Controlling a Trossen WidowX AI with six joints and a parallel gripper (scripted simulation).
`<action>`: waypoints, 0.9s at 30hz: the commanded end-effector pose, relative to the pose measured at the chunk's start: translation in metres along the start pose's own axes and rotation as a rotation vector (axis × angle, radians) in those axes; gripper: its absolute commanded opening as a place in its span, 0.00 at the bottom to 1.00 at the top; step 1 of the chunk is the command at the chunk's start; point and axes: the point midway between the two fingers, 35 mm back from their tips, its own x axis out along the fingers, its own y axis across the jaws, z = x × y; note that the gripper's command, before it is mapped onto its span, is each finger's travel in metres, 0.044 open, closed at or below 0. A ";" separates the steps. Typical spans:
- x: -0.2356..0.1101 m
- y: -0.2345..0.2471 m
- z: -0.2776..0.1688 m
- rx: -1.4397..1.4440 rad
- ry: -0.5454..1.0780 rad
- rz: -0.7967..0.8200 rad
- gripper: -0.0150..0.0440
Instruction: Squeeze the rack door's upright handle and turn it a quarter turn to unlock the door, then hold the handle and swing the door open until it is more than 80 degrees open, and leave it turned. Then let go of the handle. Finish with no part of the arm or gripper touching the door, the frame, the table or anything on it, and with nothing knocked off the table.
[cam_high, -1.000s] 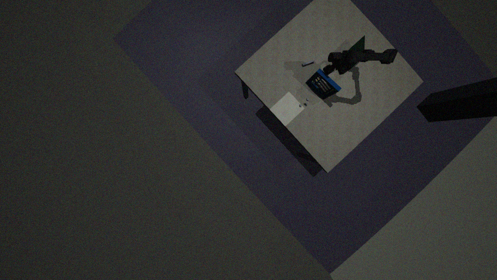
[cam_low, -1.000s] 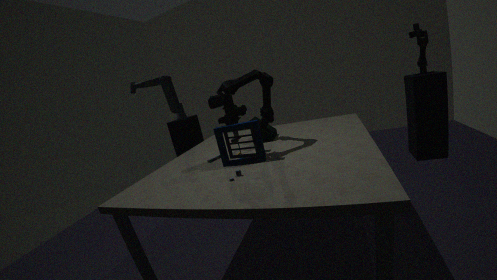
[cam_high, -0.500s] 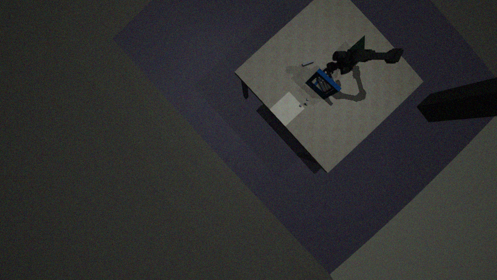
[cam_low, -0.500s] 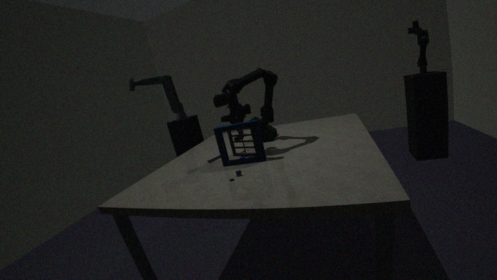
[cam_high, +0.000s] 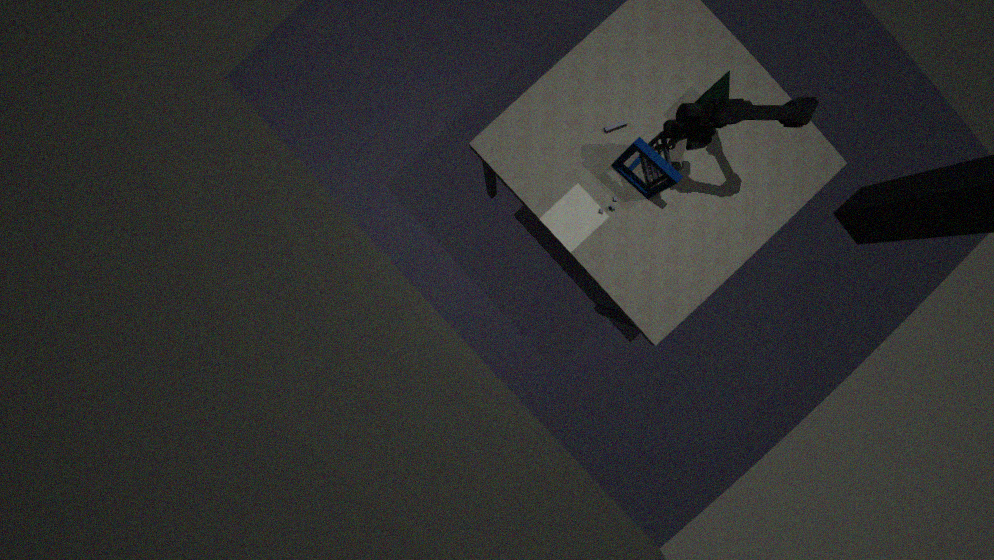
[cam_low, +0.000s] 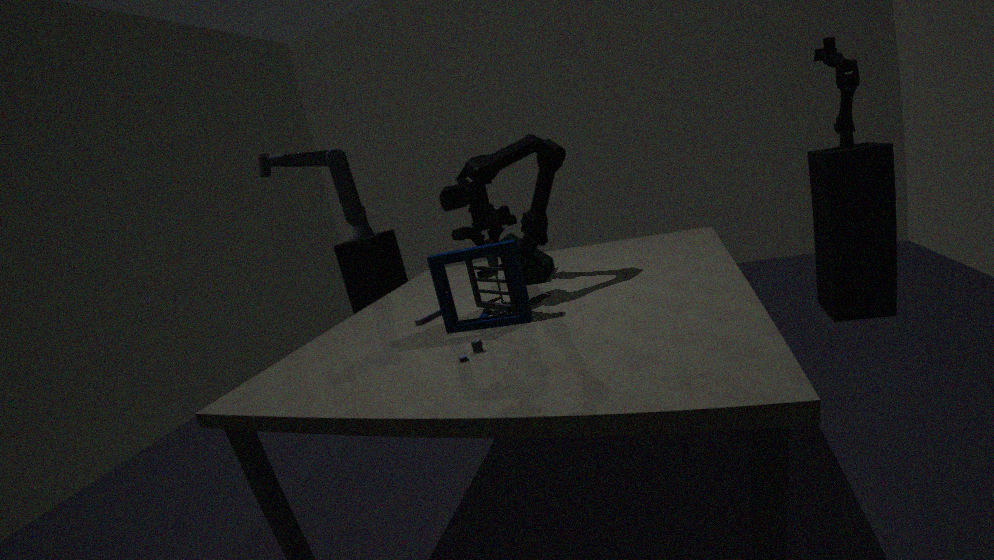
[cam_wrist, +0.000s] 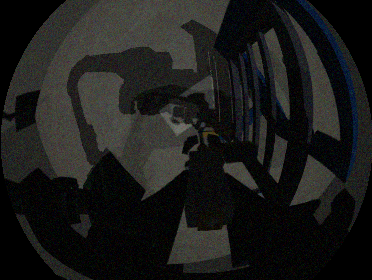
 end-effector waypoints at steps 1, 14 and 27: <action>0.000 0.010 0.003 0.076 -0.005 0.000 0.29; 0.000 0.041 0.015 0.294 -0.005 0.002 0.29; 0.000 0.067 0.032 0.499 -0.005 0.004 0.29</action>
